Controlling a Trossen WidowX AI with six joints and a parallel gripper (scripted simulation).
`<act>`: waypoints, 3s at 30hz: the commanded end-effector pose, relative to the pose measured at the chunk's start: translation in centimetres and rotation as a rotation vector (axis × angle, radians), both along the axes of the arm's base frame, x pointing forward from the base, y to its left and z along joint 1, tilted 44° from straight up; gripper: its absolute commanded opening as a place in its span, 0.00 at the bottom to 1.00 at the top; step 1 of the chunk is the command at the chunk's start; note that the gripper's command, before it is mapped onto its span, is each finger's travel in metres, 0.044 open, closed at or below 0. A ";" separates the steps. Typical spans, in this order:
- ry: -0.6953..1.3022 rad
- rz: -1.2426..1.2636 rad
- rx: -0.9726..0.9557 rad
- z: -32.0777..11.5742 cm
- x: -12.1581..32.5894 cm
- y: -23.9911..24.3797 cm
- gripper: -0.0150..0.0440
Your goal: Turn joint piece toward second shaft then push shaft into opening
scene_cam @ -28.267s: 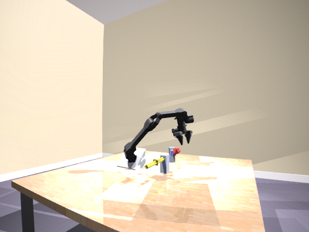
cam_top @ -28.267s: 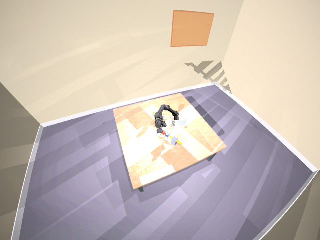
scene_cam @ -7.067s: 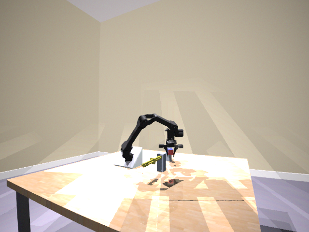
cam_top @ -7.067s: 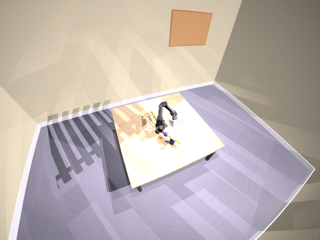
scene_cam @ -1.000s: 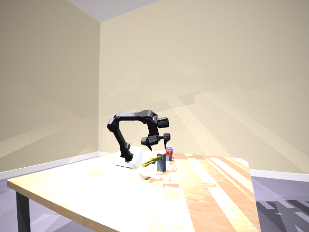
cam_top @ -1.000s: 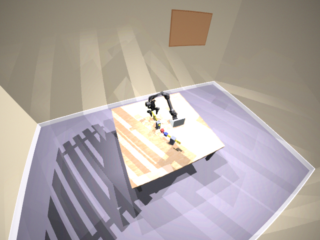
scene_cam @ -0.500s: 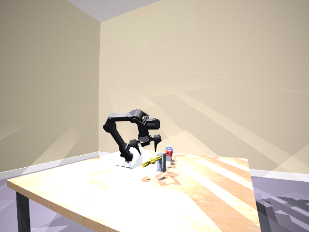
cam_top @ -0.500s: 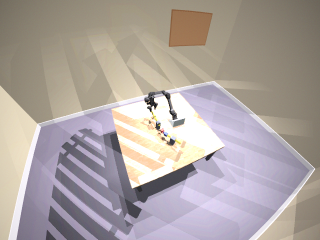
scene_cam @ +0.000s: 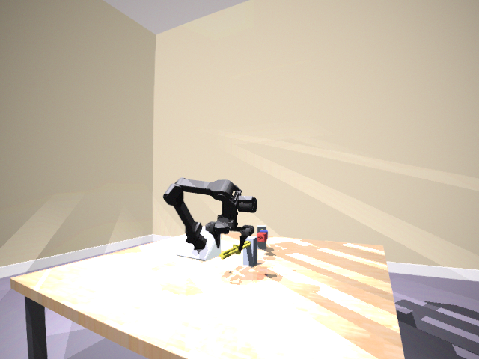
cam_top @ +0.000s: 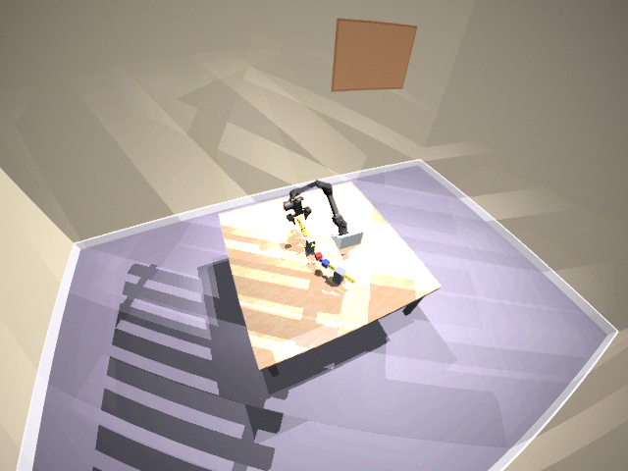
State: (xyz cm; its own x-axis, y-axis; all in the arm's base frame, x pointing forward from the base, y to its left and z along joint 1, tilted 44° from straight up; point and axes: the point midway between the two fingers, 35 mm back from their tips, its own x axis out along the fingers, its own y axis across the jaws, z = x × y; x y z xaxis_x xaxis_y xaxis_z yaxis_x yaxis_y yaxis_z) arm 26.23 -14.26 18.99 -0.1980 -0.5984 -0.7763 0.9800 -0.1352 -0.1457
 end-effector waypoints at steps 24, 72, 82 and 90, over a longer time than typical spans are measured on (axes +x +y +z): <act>-0.048 -0.128 -0.112 -3.2 -0.9 -2.5 1.00; -0.102 -0.087 -0.115 -3.5 -0.9 -2.7 0.31; -0.106 -0.082 -0.116 -3.7 -0.9 -2.5 0.25; -0.113 -0.072 -0.118 -4.7 -0.7 -1.6 0.25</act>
State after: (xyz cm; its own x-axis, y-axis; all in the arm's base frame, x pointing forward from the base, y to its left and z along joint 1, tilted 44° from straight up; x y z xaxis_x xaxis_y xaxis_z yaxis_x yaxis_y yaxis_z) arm 25.47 -16.14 14.64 -0.1620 -0.6713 -0.7233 0.9763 -0.2156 -0.0186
